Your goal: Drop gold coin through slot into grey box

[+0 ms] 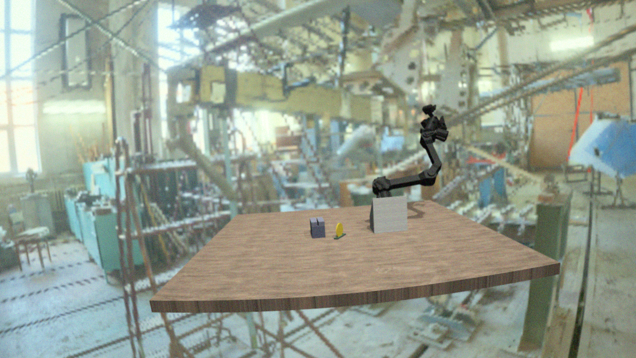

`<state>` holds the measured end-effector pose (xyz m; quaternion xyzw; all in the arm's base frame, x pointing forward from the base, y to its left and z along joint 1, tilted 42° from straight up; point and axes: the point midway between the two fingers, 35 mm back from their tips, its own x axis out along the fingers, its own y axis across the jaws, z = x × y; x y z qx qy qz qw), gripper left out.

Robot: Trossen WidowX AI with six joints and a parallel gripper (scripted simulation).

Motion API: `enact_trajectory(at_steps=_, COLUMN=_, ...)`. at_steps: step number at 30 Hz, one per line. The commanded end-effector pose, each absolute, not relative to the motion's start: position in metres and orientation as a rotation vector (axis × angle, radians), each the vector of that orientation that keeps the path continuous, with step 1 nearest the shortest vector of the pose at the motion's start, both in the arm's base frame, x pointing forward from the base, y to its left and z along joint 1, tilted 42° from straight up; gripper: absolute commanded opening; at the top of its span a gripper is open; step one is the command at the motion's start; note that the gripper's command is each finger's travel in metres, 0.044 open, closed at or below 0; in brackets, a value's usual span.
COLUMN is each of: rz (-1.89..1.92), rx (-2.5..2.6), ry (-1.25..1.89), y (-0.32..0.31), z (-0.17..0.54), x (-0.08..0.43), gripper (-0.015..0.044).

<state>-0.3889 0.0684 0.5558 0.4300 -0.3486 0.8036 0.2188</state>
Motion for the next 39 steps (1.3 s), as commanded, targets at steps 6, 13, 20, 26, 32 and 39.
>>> enact_trajectory(at_steps=6, rz=2.003, rx=1.352, ry=-1.048, y=0.042, z=0.598, x=-0.328, gripper=0.0242)
enact_trajectory(at_steps=13, rz=1.672, rx=1.541, ry=-1.041, y=0.016, z=0.642, x=-0.222, gripper=0.0161)
enact_trajectory(at_steps=20, rz=1.383, rx=1.653, ry=-0.980, y=-0.001, z=0.661, x=-0.124, gripper=0.0161)
enact_trajectory(at_steps=26, rz=1.045, rx=1.694, ry=-0.923, y=-0.016, z=0.661, x=-0.026, gripper=0.0161)
enact_trajectory(at_steps=32, rz=0.726, rx=1.671, ry=-0.805, y=-0.022, z=0.642, x=0.071, gripper=0.0161)
enact_trajectory(at_steps=39, rz=0.428, rx=1.576, ry=-0.625, y=-0.017, z=0.603, x=0.165, gripper=0.0161)
